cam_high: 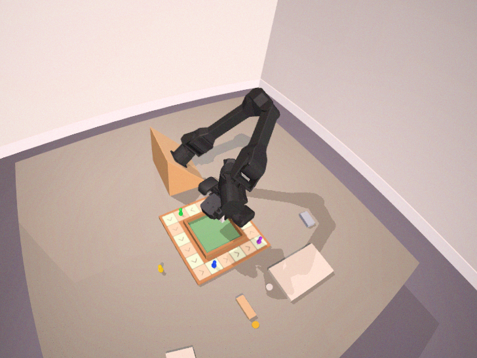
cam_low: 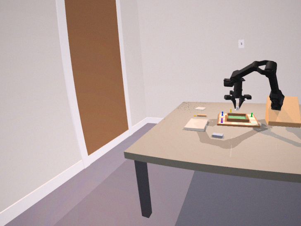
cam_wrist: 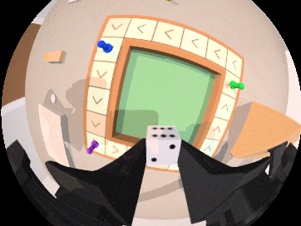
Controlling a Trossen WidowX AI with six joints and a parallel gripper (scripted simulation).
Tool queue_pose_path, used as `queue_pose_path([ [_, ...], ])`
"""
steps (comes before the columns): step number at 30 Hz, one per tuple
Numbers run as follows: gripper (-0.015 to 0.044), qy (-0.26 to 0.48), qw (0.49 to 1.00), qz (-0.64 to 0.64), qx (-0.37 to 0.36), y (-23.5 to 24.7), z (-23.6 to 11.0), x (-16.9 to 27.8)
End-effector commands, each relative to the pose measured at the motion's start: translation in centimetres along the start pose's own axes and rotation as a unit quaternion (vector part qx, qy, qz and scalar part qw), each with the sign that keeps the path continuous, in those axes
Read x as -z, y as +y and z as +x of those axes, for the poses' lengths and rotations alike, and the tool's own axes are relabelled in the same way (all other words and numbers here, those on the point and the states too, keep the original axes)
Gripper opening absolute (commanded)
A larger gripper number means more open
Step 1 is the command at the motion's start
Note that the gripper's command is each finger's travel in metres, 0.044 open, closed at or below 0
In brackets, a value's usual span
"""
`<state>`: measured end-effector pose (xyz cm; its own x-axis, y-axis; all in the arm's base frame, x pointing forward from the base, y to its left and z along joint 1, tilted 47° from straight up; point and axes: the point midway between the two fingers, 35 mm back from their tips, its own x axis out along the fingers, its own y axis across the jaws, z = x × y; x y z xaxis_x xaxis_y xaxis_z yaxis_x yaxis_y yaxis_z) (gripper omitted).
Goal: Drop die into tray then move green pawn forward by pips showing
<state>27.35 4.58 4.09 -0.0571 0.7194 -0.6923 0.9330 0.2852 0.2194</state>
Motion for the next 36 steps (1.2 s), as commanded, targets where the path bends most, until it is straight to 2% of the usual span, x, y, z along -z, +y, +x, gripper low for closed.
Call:
queue_pose_path([
  [1,0.0,0.001,0.996,0.084,0.0,-0.9,0.4,-1.6],
  [12,0.0,-0.007,0.994,0.108,0.007,-1.2,0.6,-2.0],
  [24,0.0,-0.187,0.973,0.108,0.082,-2.3,1.8,-2.1],
  [36,0.0,-0.373,0.921,0.101,0.061,-2.4,2.0,-2.1],
])
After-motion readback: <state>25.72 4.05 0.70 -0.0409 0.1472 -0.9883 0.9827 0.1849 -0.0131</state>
